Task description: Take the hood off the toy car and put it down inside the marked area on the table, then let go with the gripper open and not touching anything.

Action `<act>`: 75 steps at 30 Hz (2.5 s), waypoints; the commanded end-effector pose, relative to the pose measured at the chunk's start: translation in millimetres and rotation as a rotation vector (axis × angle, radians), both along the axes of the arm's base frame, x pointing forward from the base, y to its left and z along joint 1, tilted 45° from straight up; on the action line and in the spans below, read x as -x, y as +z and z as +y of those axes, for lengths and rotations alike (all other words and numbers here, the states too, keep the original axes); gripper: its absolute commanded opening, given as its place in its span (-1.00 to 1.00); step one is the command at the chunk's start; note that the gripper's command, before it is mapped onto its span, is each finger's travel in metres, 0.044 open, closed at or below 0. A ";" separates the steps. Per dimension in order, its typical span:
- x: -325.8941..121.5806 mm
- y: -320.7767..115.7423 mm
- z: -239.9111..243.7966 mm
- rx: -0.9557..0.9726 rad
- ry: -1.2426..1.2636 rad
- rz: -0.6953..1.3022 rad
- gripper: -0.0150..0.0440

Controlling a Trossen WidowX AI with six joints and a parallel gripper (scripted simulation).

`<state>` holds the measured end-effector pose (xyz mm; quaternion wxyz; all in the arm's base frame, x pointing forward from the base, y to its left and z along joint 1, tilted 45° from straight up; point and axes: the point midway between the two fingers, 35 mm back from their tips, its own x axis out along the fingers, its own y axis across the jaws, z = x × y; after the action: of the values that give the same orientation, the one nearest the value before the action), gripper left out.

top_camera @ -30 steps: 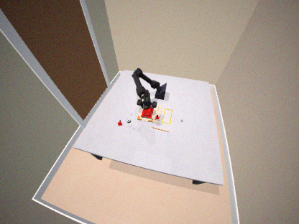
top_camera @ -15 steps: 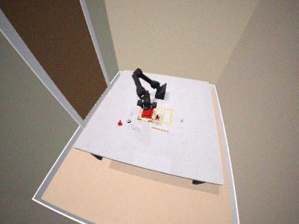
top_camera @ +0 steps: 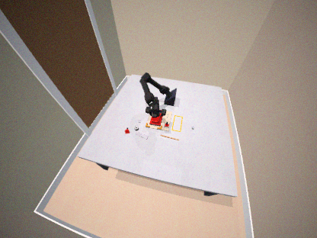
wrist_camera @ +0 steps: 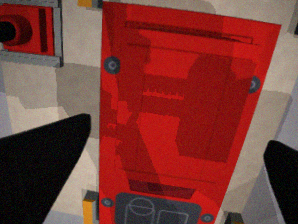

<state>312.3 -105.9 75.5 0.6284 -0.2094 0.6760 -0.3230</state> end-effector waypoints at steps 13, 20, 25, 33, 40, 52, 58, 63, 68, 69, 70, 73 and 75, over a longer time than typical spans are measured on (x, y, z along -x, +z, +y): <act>2.2 -6.5 -6.0 0.004 0.004 0.002 1.00; 3.3 -9.5 -8.7 0.004 0.004 0.002 1.00; 3.7 -10.9 -10.0 0.005 0.004 0.002 1.00; 4.1 -13.3 -12.4 0.005 0.004 0.002 1.00; 4.5 -15.8 -14.7 0.005 0.004 0.002 1.00; 5.3 -19.9 -18.8 0.005 0.004 0.002 1.00; 5.7 -22.0 -20.9 0.005 0.004 0.002 1.00; 6.1 -23.7 -22.6 0.006 0.004 0.002 1.00; 6.2 -23.6 -22.3 0.002 0.000 0.001 0.73; 6.2 -23.6 -22.3 0.002 0.000 0.001 0.64; 6.2 -23.6 -22.3 0.002 0.000 0.001 0.62; 6.2 -23.6 -22.3 0.002 0.000 0.001 0.55; 6.2 -23.6 -22.3 0.002 0.000 0.001 0.51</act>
<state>306.0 -128.4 51.7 0.6278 -0.2107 0.6759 -0.3236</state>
